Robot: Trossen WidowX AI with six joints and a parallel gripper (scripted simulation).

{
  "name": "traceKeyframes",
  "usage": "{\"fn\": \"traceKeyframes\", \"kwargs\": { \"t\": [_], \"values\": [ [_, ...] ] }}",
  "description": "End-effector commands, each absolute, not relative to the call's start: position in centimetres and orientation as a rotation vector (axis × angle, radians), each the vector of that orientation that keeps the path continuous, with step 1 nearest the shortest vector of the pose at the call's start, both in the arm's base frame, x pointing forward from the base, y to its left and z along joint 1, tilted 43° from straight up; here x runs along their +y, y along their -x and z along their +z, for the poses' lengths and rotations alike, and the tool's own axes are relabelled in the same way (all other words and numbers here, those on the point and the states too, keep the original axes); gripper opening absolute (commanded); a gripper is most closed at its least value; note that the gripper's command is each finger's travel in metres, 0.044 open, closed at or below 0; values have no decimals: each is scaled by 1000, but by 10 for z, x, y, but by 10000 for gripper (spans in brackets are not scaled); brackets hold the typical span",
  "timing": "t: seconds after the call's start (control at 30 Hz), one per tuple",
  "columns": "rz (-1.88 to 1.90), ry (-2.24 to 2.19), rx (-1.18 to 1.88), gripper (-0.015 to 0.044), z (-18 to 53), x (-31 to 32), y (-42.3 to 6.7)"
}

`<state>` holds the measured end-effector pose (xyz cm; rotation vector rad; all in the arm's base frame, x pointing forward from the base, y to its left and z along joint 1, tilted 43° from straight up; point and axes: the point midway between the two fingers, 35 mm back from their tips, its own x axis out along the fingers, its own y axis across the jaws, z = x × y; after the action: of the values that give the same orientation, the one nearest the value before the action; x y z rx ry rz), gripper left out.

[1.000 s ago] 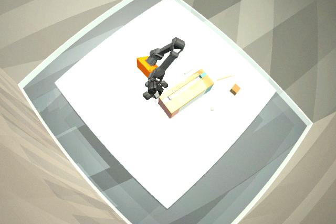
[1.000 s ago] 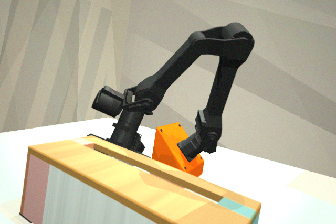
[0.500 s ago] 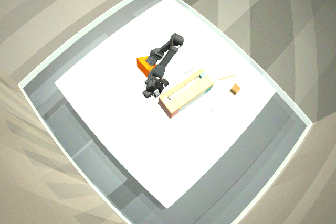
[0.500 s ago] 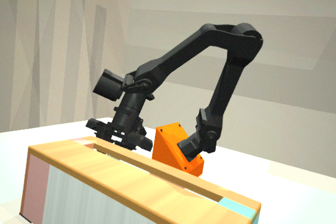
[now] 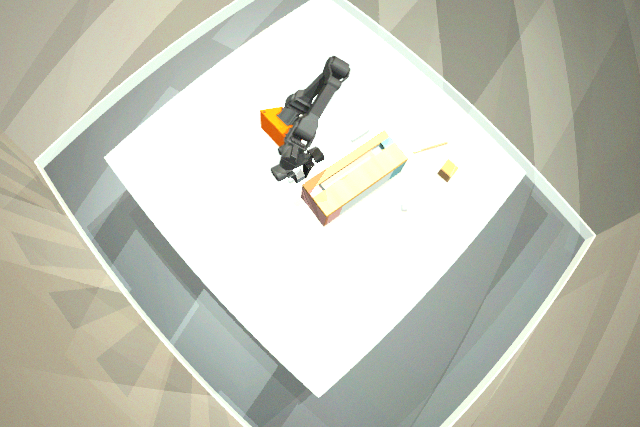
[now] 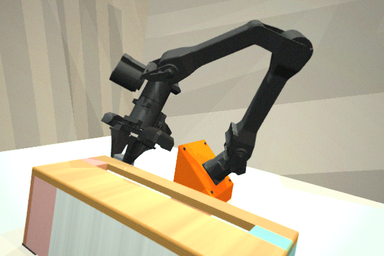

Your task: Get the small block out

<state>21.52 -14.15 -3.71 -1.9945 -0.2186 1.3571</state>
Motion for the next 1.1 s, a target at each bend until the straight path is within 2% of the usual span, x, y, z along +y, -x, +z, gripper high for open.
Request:
{"fn": "traceKeyframes", "kwargs": {
  "t": [0.0,0.37,1.07],
  "values": [
    [1343,2031,-96,0,-14,-173,-221],
    [1303,1858,81,0,14,-186,-221],
    [1302,1855,83,0,14,-186,-221]
  ]
}}
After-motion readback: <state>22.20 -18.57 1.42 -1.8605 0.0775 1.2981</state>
